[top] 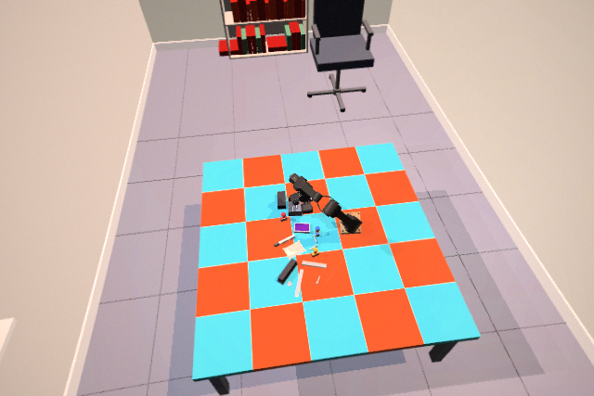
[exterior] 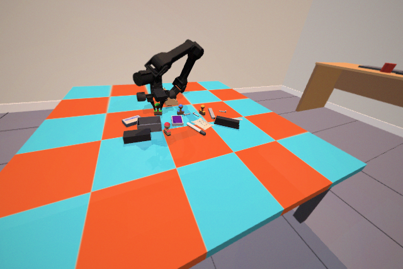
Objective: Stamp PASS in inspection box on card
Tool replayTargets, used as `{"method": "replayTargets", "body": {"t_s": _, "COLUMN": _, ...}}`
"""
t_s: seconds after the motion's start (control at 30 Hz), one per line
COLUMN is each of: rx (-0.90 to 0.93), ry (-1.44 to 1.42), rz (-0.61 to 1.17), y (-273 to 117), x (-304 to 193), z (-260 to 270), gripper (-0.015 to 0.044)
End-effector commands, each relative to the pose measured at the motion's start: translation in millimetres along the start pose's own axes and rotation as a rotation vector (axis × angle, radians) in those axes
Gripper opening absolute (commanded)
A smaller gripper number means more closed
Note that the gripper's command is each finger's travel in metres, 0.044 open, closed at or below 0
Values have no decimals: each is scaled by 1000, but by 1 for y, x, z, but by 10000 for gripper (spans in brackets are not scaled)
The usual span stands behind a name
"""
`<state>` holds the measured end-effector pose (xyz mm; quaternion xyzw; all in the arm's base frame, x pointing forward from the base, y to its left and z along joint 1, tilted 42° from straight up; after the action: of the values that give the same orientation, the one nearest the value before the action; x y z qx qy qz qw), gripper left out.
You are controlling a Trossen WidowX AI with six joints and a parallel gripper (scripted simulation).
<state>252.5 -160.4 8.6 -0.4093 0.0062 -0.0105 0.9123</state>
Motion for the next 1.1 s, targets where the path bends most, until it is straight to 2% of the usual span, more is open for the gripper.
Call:
{"method": "replayTargets", "body": {"t_s": 0.0, "rx": -5, "ry": -4, "rz": -1, "y": -4, "x": 0, "z": 0, "gripper": 0}}
{"method": "replayTargets", "body": {"t_s": 1.07, "rx": -5, "ry": -3, "rz": -1, "y": -20, "x": -1, "z": 1, "gripper": 0}}
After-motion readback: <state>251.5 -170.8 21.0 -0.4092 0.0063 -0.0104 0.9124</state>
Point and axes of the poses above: the point midway between the two fingers, 35 mm back from their tips, its own y axis out along the fingers, its own z axis across the jaws, x = y × z, the point moved 6 cm from there along -y, back along the fingers, and after that the axes turned 6 degrees about y, right-handed, at the moved point
